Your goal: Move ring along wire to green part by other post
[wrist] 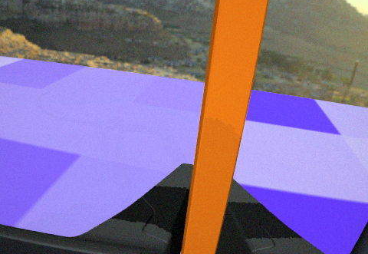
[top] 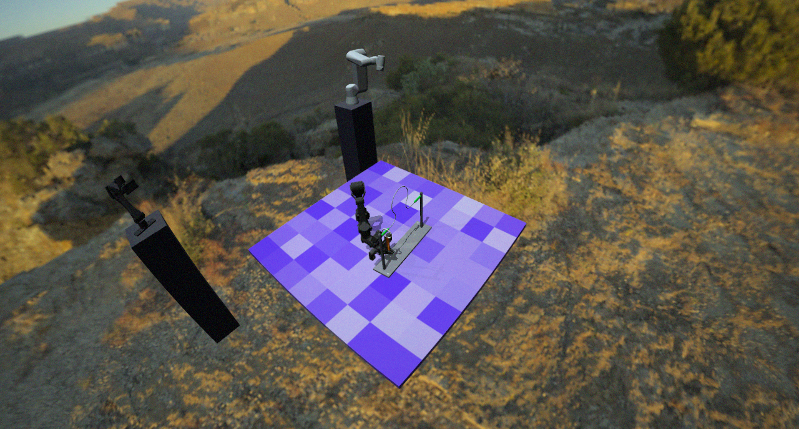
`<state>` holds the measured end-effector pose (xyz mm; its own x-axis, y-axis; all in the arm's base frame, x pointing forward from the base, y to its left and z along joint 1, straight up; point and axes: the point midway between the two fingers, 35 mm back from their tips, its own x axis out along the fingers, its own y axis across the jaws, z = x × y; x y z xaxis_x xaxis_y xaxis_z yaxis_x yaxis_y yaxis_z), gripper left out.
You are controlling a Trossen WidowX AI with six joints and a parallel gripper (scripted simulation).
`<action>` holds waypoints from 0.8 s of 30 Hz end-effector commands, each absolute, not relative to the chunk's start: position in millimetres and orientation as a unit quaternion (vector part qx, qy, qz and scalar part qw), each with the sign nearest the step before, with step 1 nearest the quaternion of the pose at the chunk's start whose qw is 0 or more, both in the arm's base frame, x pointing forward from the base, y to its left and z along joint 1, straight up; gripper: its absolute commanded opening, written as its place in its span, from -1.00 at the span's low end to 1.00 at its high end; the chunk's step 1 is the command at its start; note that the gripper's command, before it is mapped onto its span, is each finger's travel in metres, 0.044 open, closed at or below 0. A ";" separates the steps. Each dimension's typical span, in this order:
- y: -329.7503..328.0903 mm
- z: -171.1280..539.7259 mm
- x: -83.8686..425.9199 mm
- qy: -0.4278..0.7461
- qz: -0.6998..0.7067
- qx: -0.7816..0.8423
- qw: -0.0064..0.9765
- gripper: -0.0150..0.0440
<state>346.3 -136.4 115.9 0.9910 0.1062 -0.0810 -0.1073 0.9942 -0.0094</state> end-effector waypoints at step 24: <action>-137.5 135.9 346.7 0.037 0.049 -0.011 0.998 -1.00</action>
